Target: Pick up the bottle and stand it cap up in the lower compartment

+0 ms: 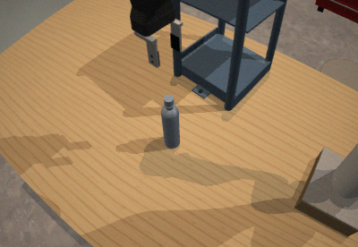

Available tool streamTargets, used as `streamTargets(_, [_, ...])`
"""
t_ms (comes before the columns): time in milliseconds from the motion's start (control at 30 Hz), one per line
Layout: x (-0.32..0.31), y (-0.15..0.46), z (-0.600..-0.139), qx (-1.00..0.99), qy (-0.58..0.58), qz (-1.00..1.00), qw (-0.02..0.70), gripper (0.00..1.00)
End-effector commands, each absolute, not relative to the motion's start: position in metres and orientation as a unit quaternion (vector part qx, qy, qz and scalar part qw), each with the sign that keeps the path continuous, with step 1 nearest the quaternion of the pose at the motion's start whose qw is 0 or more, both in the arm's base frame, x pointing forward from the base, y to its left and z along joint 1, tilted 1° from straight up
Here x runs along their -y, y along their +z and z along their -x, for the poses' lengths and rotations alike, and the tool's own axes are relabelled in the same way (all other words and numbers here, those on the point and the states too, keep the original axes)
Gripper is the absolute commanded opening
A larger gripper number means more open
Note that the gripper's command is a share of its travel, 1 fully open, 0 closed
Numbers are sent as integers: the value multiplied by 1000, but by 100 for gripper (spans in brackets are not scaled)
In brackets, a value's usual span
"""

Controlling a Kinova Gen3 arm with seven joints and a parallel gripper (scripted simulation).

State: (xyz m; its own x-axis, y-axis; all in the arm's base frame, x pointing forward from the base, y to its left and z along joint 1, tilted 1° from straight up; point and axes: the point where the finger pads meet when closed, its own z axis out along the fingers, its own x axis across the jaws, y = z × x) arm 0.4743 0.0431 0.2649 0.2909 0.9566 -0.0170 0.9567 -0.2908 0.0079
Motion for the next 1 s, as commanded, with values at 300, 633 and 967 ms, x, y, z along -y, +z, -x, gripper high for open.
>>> streamTargets(300, [-44,266,-474,-597,-2,-802,9,100])
streamTargets(633, [-44,266,-474,-597,-2,-802,10,100])
streamTargets(967, [-44,264,-474,-587,-6,-809,26,100])
